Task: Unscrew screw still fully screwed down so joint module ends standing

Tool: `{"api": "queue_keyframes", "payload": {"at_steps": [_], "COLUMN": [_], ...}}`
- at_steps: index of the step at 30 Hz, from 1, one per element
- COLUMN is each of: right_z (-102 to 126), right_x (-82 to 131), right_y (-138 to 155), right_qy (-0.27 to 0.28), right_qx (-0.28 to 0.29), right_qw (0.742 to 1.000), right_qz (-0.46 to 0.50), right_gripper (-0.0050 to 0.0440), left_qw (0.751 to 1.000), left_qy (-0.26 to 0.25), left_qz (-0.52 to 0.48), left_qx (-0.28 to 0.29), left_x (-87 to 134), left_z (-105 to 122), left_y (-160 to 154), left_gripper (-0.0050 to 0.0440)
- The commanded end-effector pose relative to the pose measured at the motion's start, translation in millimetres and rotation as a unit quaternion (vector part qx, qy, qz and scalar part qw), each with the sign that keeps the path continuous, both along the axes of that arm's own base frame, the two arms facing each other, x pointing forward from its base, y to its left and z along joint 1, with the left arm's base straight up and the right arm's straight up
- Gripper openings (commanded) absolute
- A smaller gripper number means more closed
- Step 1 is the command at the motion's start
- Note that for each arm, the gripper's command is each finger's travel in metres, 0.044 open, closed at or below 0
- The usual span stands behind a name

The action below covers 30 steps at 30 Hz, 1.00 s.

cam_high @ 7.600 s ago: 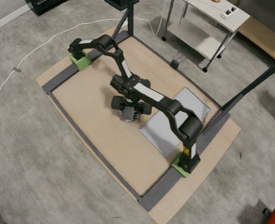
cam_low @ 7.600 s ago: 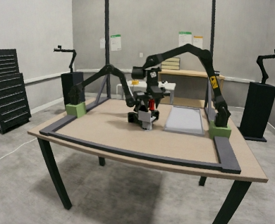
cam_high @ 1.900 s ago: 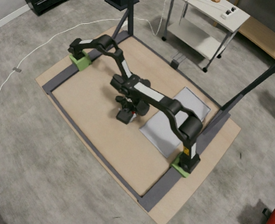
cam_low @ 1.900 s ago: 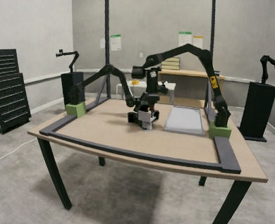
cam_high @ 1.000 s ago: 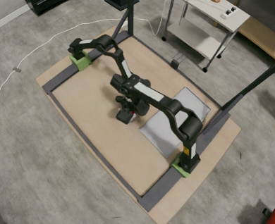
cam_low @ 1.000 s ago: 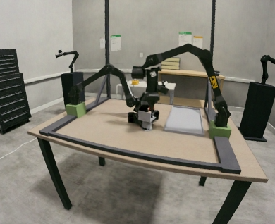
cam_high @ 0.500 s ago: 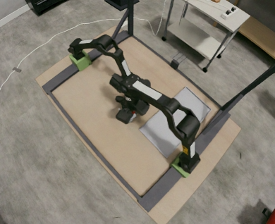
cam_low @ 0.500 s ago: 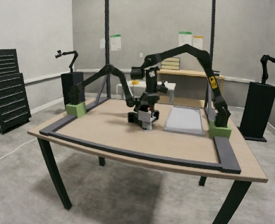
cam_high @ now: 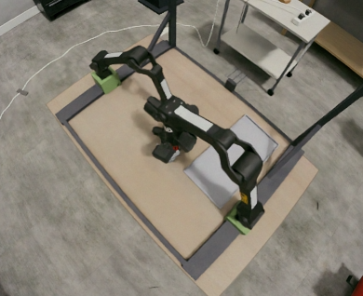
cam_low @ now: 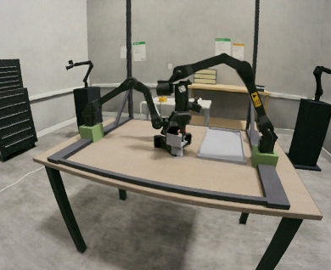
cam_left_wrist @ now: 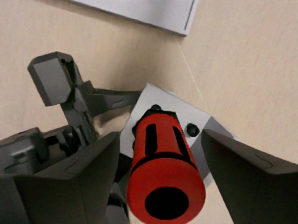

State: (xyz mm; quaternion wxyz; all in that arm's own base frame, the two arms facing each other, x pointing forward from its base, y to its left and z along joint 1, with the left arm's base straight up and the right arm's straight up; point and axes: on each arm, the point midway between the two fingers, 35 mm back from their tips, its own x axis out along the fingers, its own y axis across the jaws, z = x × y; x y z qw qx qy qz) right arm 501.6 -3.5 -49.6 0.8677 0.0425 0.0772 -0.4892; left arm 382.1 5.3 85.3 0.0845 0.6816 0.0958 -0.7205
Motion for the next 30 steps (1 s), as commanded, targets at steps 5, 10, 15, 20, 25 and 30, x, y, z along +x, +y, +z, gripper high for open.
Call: {"api": "queue_keyframes", "payload": {"at_steps": [5, 10, 15, 20, 25, 30], "right_z": [14.7, 14.7, 14.7, 14.7, 14.7, 14.7], "right_x": [6.9, 6.9, 6.9, 6.9, 6.9, 6.9], "right_y": [0.0, 0.0, 0.0, 0.0, 0.0, 0.0], "right_qy": [-0.018, -0.018, -0.018, -0.018, -0.018, -0.018], "right_qx": [0.005, 0.005, 0.005, 0.005, 0.005, 0.005], "right_qw": [1.0, 1.0, 1.0, 1.0, 1.0, 1.0], "right_qz": [-0.002, -0.002, -0.002, -0.002, -0.002, -0.002], "right_gripper": [0.0245, 0.0245, 0.0245, 0.0245, 0.0245, 0.0245], "left_qw": [1.0, 1.0, 1.0, 1.0, 1.0, 1.0], "left_qy": [-0.017, -0.017, -0.017, -0.017, -0.014, -0.016], "left_qz": [-0.002, -0.002, -0.002, -0.002, -0.003, -0.002], "left_qx": [0.003, 0.001, 0.001, 0.001, 0.003, 0.001], "left_x": [6.1, 3.3, 3.3, 3.3, 1.7, 2.7], "left_z": [10.9, 11.6, 11.6, 11.6, 10.1, 11.1], "left_y": [-1.7, -1.3, -1.3, -1.3, -1.6, -1.3], "left_gripper": [0.025, 0.025, 0.025, 0.025, 0.025, 0.025]}}
